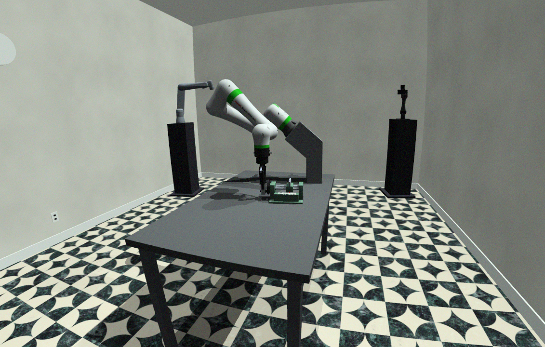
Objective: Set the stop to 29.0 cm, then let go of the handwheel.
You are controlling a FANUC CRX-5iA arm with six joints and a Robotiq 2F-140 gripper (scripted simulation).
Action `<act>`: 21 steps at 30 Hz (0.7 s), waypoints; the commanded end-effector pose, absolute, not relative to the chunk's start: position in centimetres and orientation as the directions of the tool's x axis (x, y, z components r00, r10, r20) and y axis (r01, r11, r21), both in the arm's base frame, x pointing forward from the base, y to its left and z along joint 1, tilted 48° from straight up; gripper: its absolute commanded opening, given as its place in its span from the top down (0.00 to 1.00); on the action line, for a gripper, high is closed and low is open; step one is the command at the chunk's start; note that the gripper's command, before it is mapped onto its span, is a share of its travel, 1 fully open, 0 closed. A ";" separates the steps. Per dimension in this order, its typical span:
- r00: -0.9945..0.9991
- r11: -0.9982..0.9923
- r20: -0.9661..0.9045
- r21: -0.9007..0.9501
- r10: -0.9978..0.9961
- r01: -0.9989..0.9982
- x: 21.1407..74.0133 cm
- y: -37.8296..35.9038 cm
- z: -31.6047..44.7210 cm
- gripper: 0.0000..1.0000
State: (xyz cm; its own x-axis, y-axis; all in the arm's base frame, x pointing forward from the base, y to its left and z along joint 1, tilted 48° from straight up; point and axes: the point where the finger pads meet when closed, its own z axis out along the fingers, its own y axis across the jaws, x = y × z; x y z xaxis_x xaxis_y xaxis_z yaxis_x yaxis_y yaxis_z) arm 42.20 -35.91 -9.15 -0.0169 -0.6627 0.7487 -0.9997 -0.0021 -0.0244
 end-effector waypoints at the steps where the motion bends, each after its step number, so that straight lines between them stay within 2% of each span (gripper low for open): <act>1: -0.017 -0.002 0.749 -0.024 -0.663 -1.000 42.0 -35.8 -9.1 0.96; 21: -0.017 -0.002 0.749 -0.024 -0.663 -1.000 40.7 -35.2 -8.6 0.96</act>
State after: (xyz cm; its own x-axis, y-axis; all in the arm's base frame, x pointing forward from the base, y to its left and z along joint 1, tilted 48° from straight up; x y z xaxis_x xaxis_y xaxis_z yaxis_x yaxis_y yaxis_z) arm 40.90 -35.38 -8.71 -0.0169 -0.6627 0.7487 -0.9997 -0.0020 -0.0244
